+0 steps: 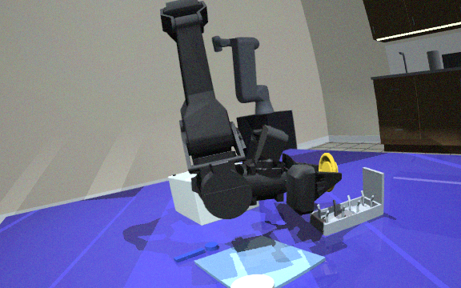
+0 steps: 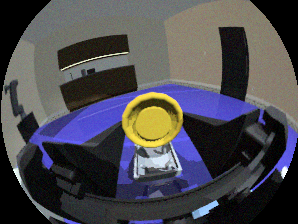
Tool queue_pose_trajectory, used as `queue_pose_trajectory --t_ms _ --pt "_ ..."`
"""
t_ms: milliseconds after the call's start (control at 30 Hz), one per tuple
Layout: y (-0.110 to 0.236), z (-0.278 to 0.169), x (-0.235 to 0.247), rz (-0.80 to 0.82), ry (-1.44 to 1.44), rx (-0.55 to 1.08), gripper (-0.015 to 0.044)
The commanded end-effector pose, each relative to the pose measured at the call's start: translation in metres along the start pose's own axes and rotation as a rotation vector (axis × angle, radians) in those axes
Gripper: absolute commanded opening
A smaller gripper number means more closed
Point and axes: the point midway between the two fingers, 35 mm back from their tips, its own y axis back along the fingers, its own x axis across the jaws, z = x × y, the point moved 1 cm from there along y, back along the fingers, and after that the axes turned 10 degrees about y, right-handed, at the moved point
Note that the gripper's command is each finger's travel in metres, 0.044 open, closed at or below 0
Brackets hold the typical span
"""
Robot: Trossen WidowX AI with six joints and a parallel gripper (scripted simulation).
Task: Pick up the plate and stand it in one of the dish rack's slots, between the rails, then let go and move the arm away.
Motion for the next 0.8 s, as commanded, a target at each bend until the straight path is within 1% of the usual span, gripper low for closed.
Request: queue_pose_trajectory --t_ms 0,700,767 --pt "0.0 0.001 0.0 -0.003 0.01 -0.01 0.0" --pt "-0.013 -0.029 0.009 -0.001 0.002 -0.003 0.0" --pt "-0.014 -0.039 0.01 -0.002 0.003 -0.003 0.0"
